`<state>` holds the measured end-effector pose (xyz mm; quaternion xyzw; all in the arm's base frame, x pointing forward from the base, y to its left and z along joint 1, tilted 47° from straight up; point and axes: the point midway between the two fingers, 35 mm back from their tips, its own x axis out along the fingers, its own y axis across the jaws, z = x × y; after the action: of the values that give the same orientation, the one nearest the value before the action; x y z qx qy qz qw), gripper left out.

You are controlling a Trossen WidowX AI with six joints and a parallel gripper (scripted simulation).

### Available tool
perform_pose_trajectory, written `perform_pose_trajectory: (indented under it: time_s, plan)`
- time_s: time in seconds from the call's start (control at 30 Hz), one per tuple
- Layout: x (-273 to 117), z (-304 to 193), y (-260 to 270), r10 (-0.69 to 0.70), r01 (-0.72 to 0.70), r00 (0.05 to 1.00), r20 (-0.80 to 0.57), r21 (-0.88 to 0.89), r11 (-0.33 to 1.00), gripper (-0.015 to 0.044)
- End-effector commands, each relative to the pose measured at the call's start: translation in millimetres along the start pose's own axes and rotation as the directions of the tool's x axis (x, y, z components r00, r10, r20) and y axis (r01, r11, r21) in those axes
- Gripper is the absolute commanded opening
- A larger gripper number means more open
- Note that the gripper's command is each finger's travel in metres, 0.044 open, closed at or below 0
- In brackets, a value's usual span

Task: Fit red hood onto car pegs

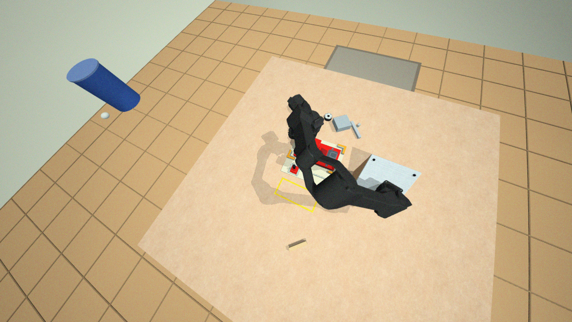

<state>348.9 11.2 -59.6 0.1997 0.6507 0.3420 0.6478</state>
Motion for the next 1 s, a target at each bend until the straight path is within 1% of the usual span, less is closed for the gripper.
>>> perform_pose_trajectory:
  time_s: [0.0, 0.97]
  plan:
    - [16.7, -3.8, -0.1, 0.011, -0.011, 1.000, -0.007, 0.010, 1.000, 0.0000]
    - [26.2, -4.4, -2.1, 0.011, -0.011, 1.000, -0.007, 0.010, 1.000, 0.0000]
